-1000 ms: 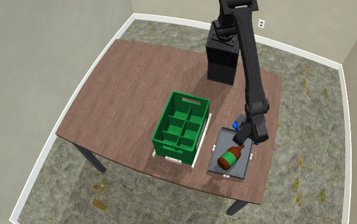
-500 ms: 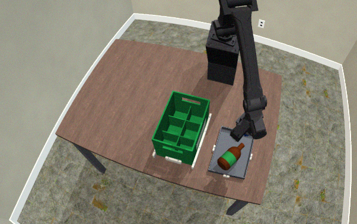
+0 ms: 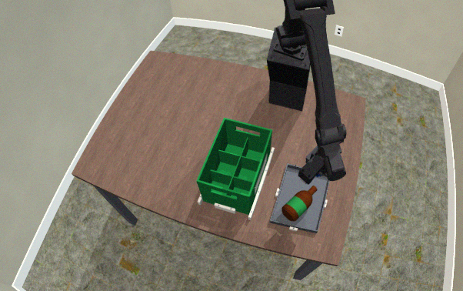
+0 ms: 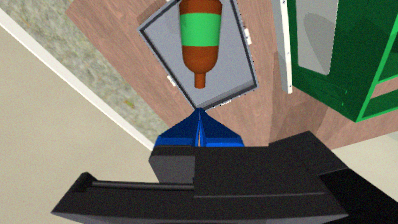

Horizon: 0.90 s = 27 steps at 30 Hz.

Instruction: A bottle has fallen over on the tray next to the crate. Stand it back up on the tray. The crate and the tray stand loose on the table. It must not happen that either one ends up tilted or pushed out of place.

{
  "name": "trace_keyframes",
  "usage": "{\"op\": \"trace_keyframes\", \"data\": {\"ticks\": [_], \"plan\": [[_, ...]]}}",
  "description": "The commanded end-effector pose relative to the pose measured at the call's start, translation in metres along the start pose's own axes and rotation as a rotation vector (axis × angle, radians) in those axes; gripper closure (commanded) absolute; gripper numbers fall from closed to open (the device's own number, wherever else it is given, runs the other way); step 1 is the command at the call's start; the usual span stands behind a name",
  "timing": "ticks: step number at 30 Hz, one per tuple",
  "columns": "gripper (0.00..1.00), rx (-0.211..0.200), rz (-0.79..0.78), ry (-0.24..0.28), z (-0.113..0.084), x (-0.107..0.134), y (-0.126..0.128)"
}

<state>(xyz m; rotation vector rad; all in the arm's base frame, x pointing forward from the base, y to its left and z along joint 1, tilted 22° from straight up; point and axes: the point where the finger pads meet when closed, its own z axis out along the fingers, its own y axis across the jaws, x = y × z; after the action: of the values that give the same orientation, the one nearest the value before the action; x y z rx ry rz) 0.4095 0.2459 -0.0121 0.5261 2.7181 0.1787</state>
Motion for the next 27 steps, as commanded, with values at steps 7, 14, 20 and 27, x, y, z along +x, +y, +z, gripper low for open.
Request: {"op": "trace_keyframes", "data": {"ticks": [7, 14, 20, 27], "plan": [[1.00, -0.002, 0.009, -0.003, 0.0020, 0.0004, 0.0016], [1.00, -0.002, 0.009, -0.003, 0.0020, 0.0004, 0.0016], [1.00, -0.002, 0.009, -0.003, 0.0020, 0.0004, 0.0016], [0.39, -0.002, 0.009, -0.003, 0.0020, 0.0004, 0.0016]]}}
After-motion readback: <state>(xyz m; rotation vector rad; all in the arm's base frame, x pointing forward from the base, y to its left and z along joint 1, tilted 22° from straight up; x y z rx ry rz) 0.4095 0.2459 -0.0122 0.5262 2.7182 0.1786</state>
